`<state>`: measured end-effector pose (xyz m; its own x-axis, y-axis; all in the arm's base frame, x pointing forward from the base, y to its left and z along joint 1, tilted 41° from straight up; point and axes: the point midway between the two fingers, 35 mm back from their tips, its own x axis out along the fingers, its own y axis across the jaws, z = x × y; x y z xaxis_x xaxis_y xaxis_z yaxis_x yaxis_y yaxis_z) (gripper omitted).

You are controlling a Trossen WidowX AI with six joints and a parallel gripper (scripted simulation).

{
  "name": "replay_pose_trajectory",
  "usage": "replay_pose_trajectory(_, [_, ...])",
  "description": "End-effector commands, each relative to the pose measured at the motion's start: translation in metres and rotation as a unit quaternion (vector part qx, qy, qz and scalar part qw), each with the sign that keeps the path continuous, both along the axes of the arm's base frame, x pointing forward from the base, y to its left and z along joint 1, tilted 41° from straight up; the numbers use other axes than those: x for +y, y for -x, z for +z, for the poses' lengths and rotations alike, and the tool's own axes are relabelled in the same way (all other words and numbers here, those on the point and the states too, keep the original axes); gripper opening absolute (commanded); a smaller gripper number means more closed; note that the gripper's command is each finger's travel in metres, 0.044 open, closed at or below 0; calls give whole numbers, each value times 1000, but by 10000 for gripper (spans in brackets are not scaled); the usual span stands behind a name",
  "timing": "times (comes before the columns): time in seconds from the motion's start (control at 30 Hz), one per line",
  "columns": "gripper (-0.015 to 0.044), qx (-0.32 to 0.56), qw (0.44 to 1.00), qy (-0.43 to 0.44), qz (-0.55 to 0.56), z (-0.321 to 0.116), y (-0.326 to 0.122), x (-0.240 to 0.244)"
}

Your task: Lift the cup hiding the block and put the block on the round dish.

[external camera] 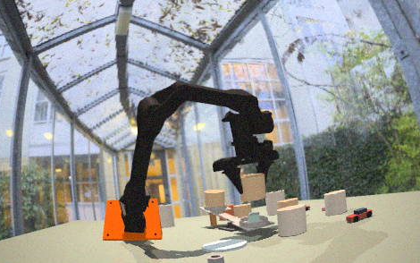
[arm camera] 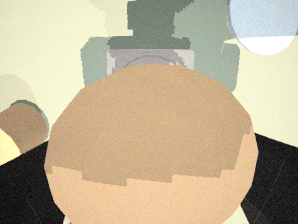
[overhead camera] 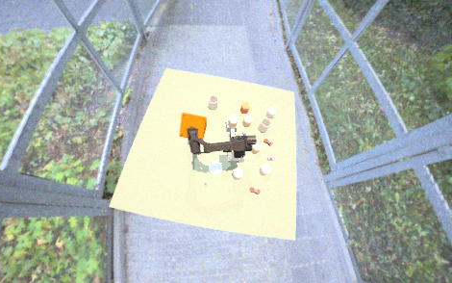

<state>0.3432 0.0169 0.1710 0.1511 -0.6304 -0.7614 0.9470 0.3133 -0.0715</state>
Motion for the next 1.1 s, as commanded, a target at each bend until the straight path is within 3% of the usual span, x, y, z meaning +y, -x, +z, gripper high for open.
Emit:
replay_pose_trajectory(0.0, [0,-8,1000,-5,5,7,0,8])
replay_pose_trajectory(1.07, [0,-4,1000,-2,5,10,2,8])
